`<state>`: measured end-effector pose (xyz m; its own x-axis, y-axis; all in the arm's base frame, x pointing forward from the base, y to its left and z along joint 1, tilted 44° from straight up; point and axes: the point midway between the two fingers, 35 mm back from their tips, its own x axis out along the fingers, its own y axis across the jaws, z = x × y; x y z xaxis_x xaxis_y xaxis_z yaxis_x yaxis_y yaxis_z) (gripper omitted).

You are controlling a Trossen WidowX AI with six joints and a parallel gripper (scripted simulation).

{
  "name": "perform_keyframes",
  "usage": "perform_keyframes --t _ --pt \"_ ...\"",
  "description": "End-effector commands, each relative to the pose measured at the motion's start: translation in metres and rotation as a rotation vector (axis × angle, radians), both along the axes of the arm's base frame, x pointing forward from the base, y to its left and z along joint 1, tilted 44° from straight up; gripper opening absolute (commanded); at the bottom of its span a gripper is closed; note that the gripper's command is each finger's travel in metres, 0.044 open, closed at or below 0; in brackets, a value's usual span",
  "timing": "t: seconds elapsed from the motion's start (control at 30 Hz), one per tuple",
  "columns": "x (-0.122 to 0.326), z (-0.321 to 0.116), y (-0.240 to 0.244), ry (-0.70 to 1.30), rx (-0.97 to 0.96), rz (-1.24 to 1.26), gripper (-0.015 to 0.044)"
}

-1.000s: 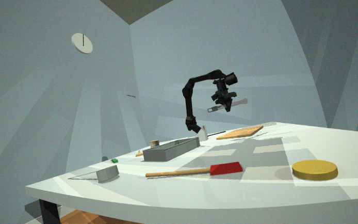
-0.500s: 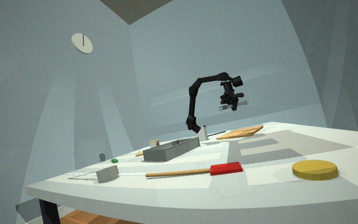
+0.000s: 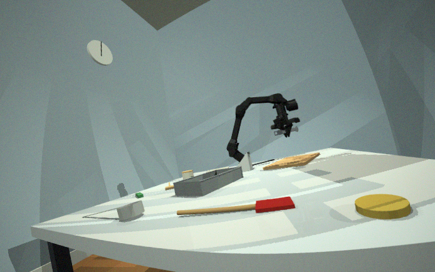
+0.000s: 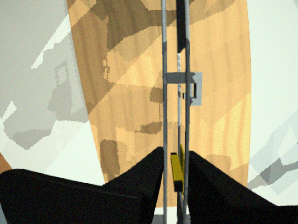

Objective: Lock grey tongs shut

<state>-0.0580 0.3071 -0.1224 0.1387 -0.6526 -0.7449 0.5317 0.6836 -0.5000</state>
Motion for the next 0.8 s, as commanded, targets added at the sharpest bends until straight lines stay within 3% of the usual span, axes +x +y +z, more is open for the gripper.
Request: perform_keyframes --t 0.0,0.77 --pt "-0.002 -0.001 0.001 0.009 0.002 -0.002 -0.015" --pt "0.009 -0.019 -0.004 0.334 0.192 -0.292 -0.015"
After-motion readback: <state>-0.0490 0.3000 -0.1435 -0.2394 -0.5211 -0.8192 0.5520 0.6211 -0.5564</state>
